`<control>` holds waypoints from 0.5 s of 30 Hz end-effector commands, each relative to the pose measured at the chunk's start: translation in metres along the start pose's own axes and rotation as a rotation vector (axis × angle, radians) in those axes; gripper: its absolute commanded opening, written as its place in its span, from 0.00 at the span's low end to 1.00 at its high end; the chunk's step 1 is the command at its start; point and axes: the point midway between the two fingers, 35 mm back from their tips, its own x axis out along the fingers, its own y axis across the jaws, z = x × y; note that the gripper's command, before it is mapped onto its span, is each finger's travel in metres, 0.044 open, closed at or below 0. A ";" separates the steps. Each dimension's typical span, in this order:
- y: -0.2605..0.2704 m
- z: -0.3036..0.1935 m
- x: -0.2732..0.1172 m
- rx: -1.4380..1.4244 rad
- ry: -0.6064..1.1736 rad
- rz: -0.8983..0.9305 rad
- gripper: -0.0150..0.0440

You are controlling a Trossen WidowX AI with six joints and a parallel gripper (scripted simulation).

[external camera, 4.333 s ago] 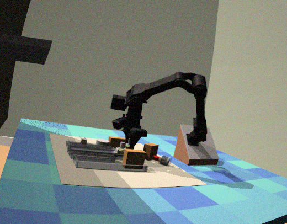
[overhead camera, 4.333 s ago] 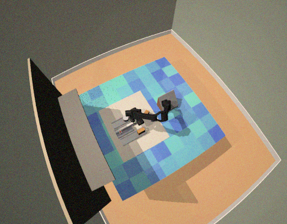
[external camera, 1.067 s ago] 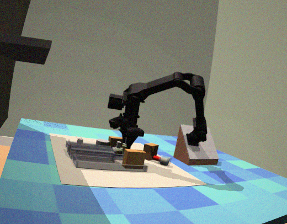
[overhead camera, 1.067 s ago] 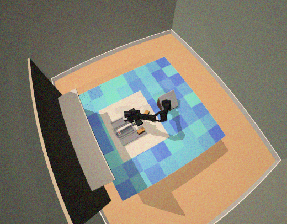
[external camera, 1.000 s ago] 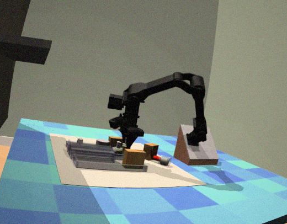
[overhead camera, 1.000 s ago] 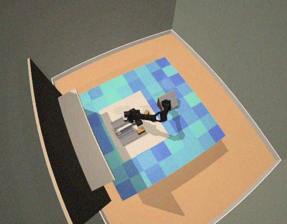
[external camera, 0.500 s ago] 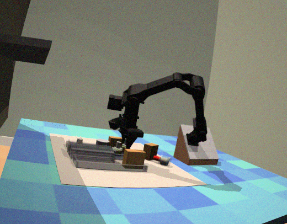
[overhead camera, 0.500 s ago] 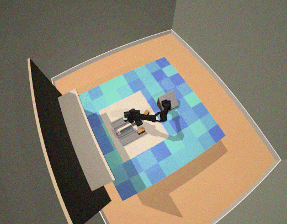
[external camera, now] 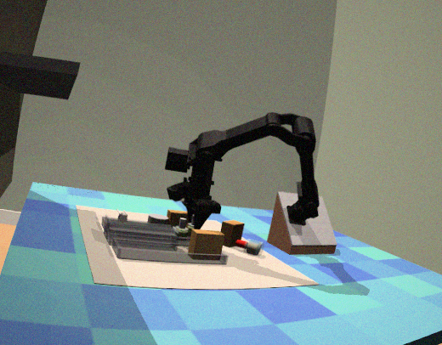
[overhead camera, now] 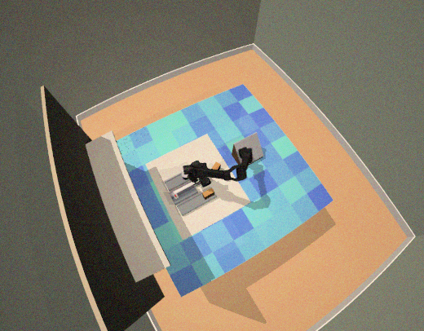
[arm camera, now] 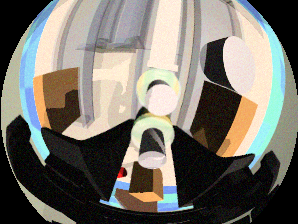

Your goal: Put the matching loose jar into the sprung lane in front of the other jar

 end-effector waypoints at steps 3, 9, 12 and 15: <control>0.002 0.006 0.001 -0.013 -0.021 0.007 0.25; 0.002 0.006 0.003 -0.013 -0.021 0.007 0.25; 0.002 0.006 0.004 -0.013 -0.021 0.008 0.25; 0.002 0.005 0.005 -0.013 -0.021 0.008 0.25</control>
